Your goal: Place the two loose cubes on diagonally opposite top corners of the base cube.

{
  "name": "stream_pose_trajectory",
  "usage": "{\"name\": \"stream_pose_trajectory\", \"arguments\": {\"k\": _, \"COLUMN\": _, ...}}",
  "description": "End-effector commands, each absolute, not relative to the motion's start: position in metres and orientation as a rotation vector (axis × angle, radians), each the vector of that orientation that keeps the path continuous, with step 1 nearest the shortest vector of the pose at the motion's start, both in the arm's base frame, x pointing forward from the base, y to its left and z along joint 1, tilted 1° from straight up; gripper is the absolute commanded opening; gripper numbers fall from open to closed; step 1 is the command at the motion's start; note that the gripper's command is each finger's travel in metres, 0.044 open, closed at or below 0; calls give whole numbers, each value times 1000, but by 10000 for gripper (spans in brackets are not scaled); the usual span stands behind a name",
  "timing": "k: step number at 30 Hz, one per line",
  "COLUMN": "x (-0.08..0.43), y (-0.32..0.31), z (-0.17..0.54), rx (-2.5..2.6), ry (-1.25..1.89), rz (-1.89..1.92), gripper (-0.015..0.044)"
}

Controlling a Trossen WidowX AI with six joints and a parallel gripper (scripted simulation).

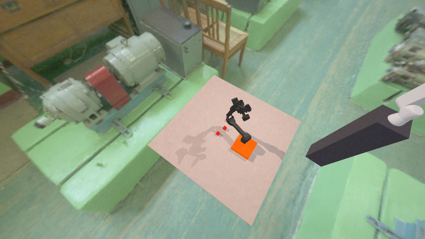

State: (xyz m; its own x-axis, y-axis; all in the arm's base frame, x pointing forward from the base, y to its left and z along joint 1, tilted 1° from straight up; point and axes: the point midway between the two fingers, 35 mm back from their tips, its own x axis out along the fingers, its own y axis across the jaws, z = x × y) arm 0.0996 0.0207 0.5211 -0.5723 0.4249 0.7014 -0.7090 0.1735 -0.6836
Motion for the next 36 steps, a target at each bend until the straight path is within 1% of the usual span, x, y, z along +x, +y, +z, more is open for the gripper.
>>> {"name": "stream_pose_trajectory", "arguments": {"k": 1, "x": 99, "y": 20, "z": 521, "rx": 278, "ry": -1537, "rz": 1566, "gripper": 374}}
{"name": "stream_pose_trajectory", "arguments": {"k": 5, "x": 78, "y": 17, "z": 524, "rx": 185, "ry": -1524, "rz": 1576, "gripper": 269}}
{"name": "stream_pose_trajectory", "arguments": {"k": 6, "x": 72, "y": 17, "z": 524, "rx": 157, "ry": -1518, "rz": 1579, "gripper": 265}}
{"name": "stream_pose_trajectory", "arguments": {"k": 14, "x": 28, "y": 28, "z": 524, "rx": -68, "ry": -1433, "rz": 1597, "gripper": 265}}
{"name": "stream_pose_trajectory", "arguments": {"k": 22, "x": -5, "y": 56, "z": 516, "rx": -281, "ry": -1286, "rz": 1598, "gripper": 265}}
{"name": "stream_pose_trajectory", "arguments": {"k": 29, "x": -19, "y": 90, "z": 505, "rx": -444, "ry": -1112, "rz": 1580, "gripper": 265}}
{"name": "stream_pose_trajectory", "arguments": {"k": 36, "x": -19, "y": 129, "z": 489, "rx": -576, "ry": -903, "rz": 1537, "gripper": 265}}
